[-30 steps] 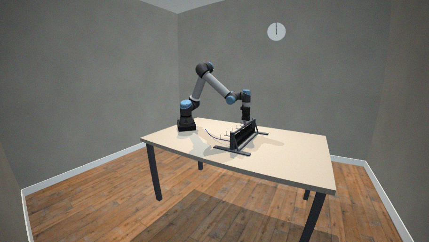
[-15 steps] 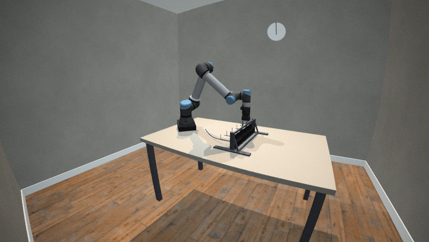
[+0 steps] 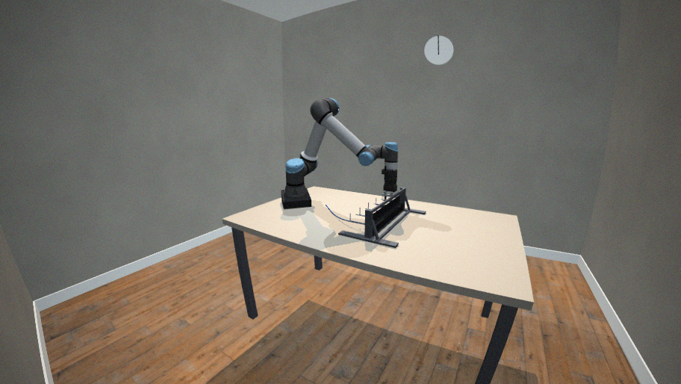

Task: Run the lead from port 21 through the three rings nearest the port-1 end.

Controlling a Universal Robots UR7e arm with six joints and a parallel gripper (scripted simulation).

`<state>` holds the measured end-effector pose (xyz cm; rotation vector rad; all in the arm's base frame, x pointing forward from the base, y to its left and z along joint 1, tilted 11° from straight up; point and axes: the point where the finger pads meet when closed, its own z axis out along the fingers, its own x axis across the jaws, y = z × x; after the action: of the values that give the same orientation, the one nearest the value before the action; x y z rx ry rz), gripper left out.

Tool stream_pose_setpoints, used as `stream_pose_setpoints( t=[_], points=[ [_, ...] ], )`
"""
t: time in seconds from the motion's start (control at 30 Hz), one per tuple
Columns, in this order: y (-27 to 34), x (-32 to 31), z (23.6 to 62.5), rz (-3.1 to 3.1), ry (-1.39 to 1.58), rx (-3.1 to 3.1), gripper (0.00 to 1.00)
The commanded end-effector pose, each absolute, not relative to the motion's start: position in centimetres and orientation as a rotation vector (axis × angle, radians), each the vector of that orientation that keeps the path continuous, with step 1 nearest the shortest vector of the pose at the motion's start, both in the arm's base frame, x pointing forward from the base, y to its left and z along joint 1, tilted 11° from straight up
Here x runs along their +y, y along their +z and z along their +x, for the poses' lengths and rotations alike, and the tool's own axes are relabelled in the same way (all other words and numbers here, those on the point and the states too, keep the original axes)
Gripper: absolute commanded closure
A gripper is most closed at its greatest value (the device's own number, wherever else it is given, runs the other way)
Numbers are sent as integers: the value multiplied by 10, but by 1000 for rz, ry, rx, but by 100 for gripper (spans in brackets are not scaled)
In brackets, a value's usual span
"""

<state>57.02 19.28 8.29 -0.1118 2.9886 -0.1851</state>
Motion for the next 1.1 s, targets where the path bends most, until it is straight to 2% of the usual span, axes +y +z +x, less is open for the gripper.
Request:
stream_pose_setpoints(
  t=[0.0,0.47,1.07],
  points=[
    [84,193,571,-112,-184,2987,33],
    [93,194,569,-112,-184,2987,33],
    [141,200,562,-112,-184,2987,33]
  ],
)
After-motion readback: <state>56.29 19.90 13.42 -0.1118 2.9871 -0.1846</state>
